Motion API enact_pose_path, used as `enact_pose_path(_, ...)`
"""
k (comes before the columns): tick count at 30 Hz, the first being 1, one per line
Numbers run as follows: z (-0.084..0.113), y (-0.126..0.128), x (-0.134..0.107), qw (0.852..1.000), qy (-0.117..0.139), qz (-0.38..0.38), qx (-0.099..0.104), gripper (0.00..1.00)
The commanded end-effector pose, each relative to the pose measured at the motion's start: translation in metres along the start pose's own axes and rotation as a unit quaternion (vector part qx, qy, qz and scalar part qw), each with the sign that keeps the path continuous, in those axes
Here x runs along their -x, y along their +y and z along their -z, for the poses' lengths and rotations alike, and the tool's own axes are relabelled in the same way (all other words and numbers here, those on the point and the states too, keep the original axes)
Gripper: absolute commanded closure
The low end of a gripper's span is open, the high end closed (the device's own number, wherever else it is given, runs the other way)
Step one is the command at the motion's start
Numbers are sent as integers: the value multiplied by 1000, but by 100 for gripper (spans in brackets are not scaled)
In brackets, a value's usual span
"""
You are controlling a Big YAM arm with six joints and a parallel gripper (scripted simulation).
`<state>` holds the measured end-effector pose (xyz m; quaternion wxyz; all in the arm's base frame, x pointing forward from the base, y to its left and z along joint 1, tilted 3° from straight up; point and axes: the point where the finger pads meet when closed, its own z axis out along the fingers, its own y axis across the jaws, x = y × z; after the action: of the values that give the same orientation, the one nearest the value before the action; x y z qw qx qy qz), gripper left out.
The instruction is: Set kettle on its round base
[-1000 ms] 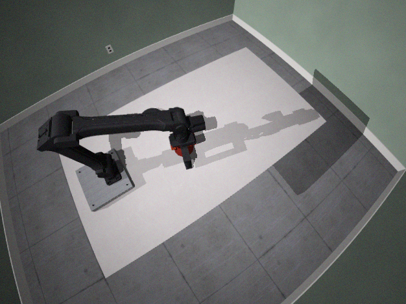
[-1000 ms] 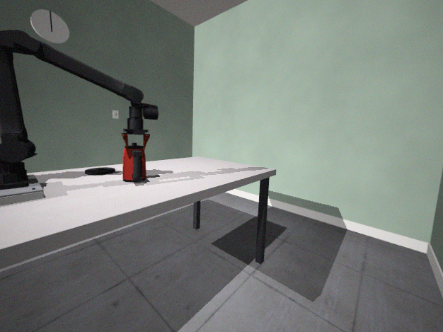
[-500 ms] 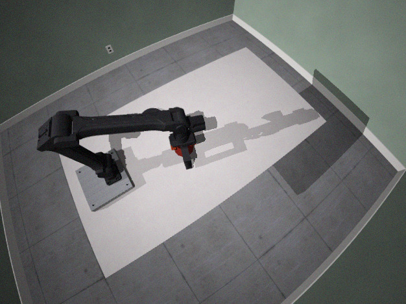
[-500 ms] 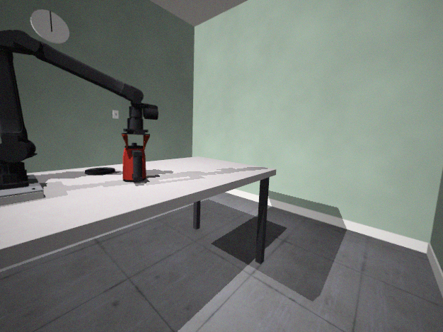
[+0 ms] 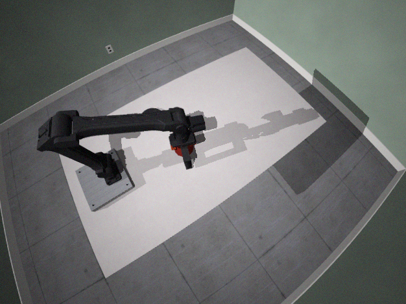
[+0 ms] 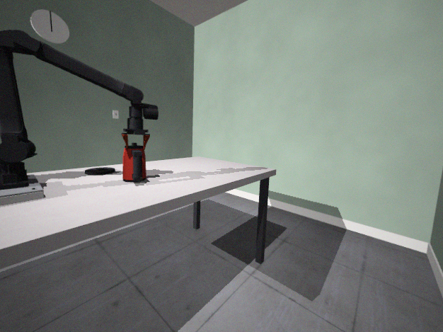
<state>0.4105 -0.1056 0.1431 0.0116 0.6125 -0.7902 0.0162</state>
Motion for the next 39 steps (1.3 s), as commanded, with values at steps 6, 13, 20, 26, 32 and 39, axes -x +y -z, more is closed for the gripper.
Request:
enact_pose_path(6, 17, -12, 2, 1000, -2, -1, -27, 26)
enact_pose_path(13, 17, -12, 2, 1000, -2, -1, -27, 26)
enact_pose_path(20, 17, -11, 2, 1000, -2, -1, -27, 26)
enact_pose_path(26, 16, -8, 2, 1000, -2, -1, -26, 26)
enact_pose_path(32, 11, -5, 3, 1000, -2, -1, -19, 26)
enact_pose_path(39, 11, -5, 3, 1000, -2, -1, -19, 26)
